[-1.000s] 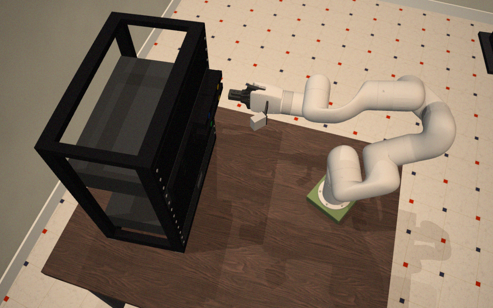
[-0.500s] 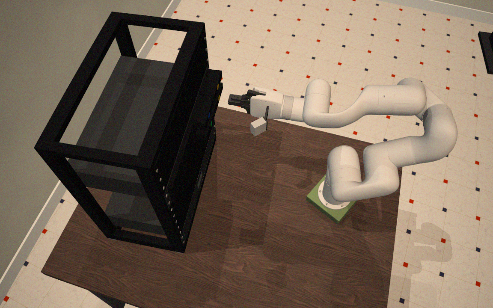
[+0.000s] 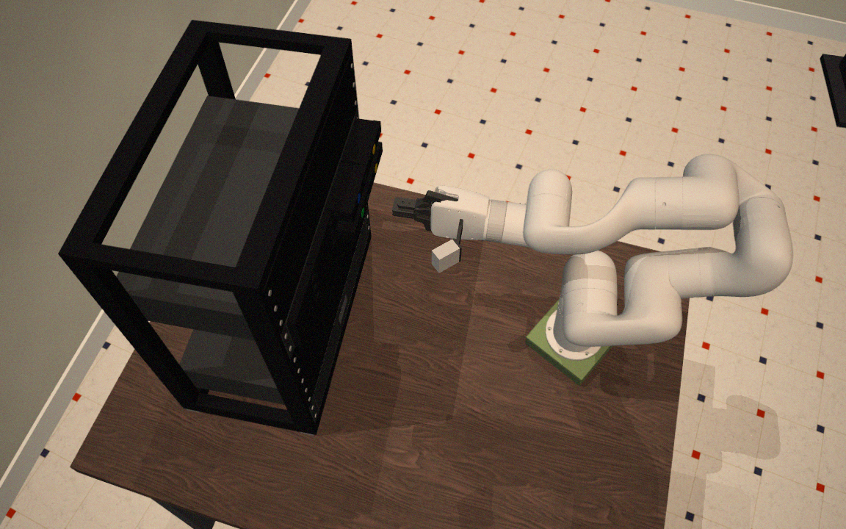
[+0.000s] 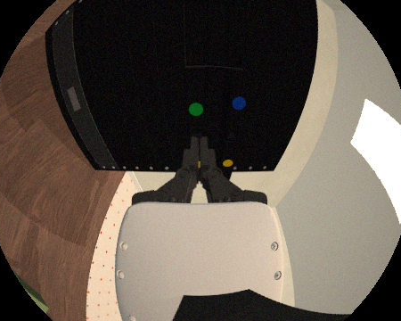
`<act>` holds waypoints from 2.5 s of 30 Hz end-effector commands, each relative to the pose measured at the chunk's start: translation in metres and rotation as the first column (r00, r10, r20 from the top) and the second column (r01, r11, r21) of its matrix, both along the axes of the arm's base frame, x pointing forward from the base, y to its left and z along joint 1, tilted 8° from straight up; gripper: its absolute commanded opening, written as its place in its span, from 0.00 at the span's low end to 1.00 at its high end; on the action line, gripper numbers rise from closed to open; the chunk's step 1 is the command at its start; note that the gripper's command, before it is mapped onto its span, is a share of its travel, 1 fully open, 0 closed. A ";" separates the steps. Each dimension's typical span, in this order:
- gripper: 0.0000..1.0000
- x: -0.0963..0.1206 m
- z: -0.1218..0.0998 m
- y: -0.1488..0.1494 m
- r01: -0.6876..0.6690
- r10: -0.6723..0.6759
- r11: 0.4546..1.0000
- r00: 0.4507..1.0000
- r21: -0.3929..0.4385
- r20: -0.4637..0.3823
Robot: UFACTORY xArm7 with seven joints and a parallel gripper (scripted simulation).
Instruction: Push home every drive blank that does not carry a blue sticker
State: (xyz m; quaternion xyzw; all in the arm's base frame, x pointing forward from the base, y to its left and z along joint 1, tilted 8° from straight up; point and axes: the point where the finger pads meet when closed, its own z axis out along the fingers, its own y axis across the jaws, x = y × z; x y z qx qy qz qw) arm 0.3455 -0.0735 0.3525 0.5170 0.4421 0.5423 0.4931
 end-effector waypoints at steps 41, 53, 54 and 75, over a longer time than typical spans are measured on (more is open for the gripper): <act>0.00 0.047 0.004 0.021 0.009 -0.009 1.000 1.000 0.001 0.004; 0.00 0.057 0.005 0.021 0.009 -0.009 1.000 1.000 0.001 0.004; 0.00 0.057 0.005 0.021 0.009 -0.009 1.000 1.000 0.001 0.004; 0.00 0.067 0.006 0.021 0.009 -0.009 1.000 1.000 0.001 0.004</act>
